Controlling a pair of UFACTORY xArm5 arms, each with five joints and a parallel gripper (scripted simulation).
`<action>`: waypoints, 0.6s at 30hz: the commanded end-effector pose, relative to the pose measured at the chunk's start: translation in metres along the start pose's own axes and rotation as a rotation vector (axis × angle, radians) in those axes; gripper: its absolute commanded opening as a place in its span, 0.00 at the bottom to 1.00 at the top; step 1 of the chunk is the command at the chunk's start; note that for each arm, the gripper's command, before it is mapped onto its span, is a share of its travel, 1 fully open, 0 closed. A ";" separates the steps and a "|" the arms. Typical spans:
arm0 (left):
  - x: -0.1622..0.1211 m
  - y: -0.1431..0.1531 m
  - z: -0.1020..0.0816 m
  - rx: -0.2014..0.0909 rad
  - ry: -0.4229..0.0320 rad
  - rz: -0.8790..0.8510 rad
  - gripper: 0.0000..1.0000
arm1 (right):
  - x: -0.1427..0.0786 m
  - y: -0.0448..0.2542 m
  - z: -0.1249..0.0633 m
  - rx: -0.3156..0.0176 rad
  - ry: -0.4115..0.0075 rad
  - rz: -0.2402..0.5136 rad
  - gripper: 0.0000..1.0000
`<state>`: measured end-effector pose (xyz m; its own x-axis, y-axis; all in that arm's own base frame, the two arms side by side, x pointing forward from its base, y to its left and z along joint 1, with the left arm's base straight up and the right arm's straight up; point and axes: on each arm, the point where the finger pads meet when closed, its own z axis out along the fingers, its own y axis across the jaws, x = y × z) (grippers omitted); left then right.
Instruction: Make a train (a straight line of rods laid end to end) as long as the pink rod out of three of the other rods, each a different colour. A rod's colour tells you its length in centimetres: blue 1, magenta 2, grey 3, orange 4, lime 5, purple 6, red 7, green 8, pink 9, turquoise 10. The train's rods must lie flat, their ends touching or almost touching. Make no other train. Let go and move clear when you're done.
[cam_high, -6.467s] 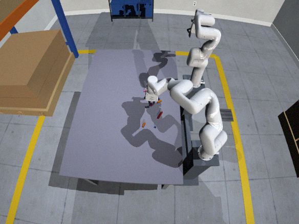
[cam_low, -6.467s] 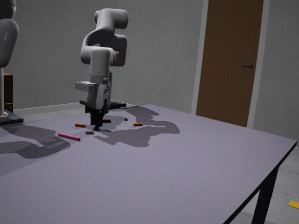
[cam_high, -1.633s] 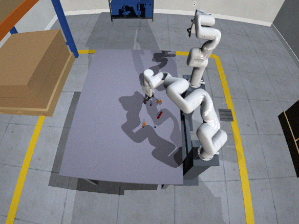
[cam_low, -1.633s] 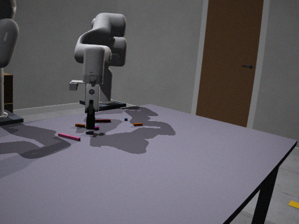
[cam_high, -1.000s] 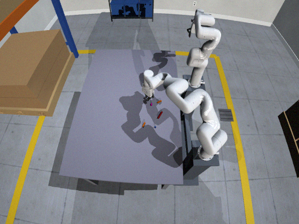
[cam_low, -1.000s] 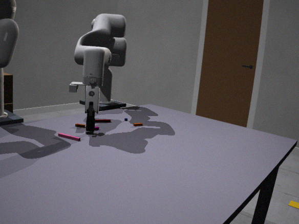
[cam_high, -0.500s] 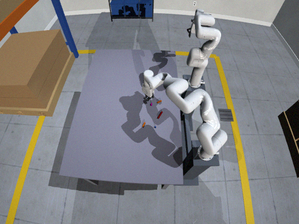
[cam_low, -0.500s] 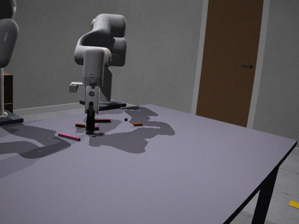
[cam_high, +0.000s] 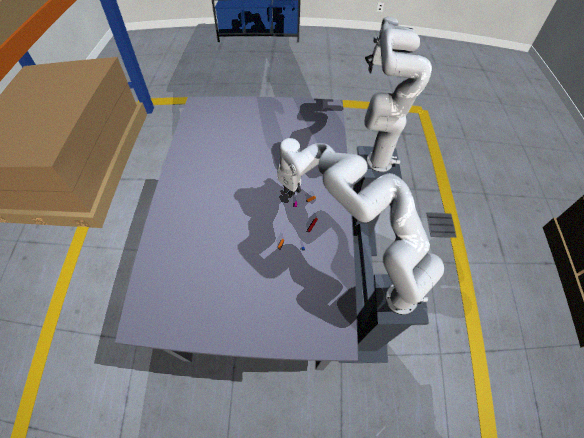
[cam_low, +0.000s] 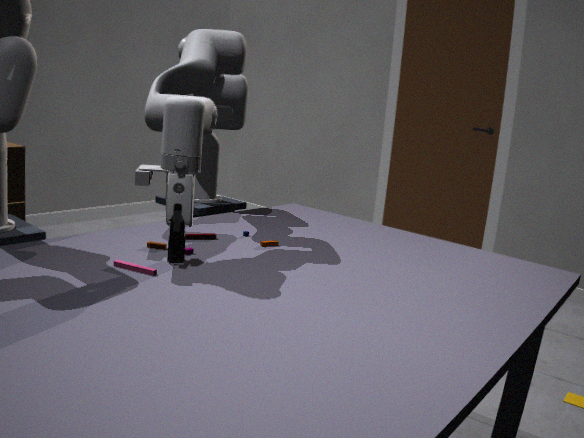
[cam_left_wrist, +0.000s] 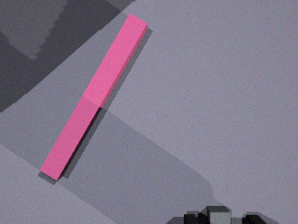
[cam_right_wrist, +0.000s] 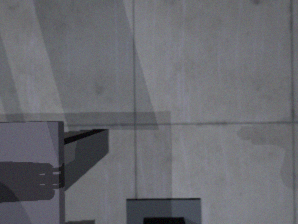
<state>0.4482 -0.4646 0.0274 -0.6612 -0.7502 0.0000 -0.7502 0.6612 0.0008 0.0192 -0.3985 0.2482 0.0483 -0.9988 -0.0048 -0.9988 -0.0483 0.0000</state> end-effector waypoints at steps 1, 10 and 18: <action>0.000 -0.002 -0.002 0.007 0.001 0.000 0.26 | 0.001 0.000 -0.002 0.000 0.005 0.000 1.00; 0.000 -0.002 0.000 0.007 0.001 0.000 0.26 | 0.001 0.000 -0.002 0.000 0.005 0.000 1.00; 0.000 -0.002 0.000 0.007 0.001 0.000 0.26 | 0.001 0.000 -0.002 0.000 0.005 0.000 1.00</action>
<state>0.4484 -0.4647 0.0246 -0.6612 -0.7502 0.0000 -0.7502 0.6612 0.0001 0.0192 -0.3985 0.2482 0.0483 -0.9988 -0.0048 -0.9988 -0.0483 0.0000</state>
